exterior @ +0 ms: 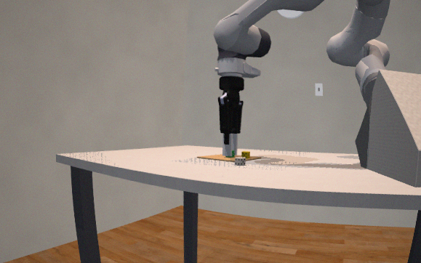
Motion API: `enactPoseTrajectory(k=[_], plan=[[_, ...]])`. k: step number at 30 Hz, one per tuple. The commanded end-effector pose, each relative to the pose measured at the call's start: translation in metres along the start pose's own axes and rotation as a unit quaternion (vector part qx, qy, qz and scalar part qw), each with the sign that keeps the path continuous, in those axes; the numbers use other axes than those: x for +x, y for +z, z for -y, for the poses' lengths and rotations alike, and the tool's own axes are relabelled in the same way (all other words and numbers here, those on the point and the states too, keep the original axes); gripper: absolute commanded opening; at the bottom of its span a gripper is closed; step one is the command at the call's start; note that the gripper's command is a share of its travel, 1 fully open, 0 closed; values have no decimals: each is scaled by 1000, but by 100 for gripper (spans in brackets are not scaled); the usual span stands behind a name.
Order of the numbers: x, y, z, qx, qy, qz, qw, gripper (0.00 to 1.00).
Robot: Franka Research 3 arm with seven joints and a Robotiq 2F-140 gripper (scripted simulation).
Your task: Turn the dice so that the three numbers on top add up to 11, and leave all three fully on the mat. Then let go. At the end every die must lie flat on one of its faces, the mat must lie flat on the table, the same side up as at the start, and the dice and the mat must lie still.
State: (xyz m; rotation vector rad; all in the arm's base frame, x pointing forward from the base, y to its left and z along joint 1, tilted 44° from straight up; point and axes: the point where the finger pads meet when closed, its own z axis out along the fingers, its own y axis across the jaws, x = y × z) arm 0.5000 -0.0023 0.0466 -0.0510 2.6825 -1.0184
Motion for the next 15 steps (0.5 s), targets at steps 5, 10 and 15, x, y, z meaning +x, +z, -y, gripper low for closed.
enactPoseTrajectory(k=[5,10,15], plan=[[-1,1,0,0,-2,1,1000,21],[-1,1,0,0,-2,1,1000,21],[-1,-2,0,0,-2,1,1000,21]])
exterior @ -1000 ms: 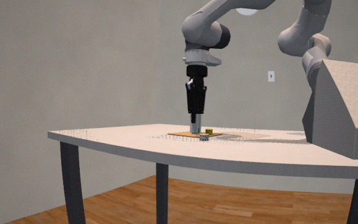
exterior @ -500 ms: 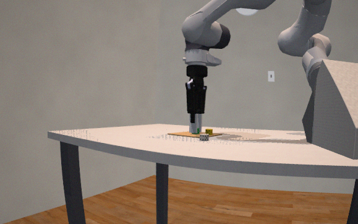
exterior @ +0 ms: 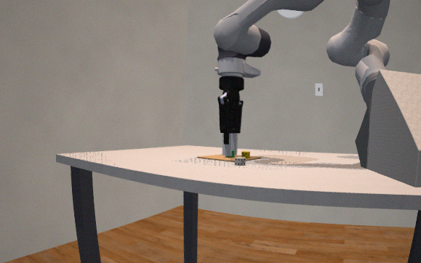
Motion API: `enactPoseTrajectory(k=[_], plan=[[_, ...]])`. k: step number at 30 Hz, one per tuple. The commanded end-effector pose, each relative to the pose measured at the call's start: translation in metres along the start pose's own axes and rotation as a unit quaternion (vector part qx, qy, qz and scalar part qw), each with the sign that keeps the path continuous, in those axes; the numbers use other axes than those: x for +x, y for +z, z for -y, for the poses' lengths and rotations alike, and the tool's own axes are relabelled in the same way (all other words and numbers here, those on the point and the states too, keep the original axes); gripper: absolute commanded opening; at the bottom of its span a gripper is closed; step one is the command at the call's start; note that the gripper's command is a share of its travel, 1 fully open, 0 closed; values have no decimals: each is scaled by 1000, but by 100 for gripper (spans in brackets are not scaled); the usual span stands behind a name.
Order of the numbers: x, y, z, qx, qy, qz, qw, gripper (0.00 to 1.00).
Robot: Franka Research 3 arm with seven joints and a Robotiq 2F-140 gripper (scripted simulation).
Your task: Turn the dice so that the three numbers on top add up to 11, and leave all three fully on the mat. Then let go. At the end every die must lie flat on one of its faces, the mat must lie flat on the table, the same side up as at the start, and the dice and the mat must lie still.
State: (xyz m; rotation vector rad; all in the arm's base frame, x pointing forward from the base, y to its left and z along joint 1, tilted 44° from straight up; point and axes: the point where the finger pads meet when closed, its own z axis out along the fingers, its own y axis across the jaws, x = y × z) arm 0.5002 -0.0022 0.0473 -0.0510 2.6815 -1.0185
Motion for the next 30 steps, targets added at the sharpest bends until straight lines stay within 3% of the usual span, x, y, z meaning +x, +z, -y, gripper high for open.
enactPoseTrajectory(k=[1,6,15,27,28,30], plan=[[0,-3,0,0,-2,0,1000,21],[0,-20,0,0,-2,0,1000,21],[0,-68,0,0,-2,0,1000,21],[0,-89,0,0,-2,0,1000,21],[0,-89,0,0,-2,0,1000,100],[0,-89,0,0,-2,0,1000,100]])
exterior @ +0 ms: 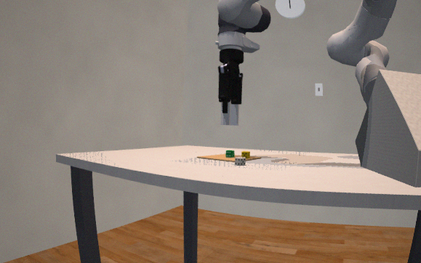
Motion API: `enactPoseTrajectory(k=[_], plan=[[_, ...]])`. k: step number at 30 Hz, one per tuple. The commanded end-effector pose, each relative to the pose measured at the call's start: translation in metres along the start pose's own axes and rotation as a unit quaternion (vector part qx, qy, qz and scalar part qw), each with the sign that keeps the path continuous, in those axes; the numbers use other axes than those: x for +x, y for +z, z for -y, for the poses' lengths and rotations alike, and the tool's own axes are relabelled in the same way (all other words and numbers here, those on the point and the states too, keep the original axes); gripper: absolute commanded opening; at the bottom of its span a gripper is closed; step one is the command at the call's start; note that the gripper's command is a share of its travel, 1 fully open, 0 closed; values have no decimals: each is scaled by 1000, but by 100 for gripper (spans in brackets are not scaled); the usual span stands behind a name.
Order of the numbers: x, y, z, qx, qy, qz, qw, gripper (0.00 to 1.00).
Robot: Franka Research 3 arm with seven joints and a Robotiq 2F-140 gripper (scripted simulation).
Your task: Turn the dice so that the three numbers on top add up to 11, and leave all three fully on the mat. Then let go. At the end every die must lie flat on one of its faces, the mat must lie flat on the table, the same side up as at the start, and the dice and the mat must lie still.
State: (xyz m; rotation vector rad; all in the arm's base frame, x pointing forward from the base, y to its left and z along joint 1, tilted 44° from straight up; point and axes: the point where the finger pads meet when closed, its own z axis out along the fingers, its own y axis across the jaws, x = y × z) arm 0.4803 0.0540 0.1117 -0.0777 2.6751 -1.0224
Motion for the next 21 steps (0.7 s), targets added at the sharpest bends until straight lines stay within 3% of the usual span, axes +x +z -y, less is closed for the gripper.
enactPoseTrajectory(k=[1,21], plan=[[3,-1,-1,-1,6,-5,1000,100],[3,1,0,0,0,-5,1000,100]])
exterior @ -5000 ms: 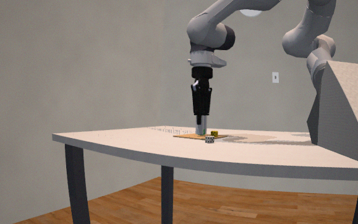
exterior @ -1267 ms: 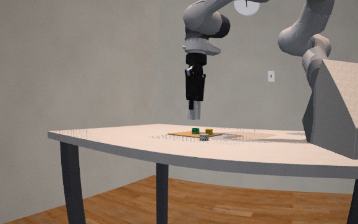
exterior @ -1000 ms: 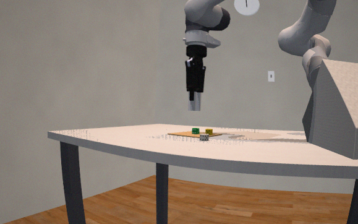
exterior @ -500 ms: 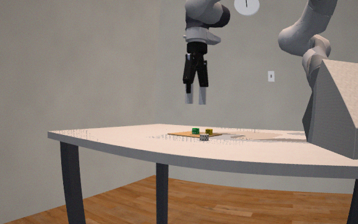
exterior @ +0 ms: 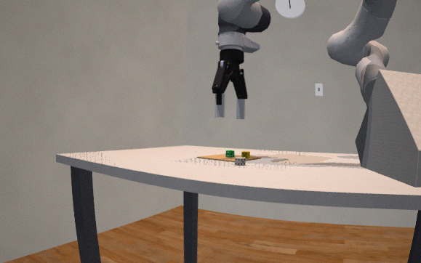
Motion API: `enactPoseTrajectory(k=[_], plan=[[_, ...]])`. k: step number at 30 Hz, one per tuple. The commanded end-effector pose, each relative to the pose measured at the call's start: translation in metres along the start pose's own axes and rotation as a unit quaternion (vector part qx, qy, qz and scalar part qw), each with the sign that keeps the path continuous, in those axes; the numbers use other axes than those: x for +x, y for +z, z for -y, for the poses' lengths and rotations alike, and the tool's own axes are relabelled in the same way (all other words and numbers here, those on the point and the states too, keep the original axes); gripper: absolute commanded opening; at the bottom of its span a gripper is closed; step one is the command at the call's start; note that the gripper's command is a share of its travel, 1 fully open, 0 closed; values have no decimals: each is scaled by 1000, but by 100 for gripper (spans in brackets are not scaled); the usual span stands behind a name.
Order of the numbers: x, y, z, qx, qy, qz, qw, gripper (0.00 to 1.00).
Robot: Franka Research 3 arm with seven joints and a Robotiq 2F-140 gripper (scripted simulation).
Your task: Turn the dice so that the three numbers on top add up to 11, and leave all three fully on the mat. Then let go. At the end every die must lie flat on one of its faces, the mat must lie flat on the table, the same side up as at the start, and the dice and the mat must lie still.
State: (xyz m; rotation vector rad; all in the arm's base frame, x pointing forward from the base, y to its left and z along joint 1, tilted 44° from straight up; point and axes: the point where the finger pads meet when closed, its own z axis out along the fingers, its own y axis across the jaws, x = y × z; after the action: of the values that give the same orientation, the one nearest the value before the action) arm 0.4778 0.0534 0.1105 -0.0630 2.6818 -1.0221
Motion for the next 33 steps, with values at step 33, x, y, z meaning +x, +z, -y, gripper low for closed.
enactPoseTrajectory(k=[33], plan=[[21,12,-25,4,-339,-14,941,100]])
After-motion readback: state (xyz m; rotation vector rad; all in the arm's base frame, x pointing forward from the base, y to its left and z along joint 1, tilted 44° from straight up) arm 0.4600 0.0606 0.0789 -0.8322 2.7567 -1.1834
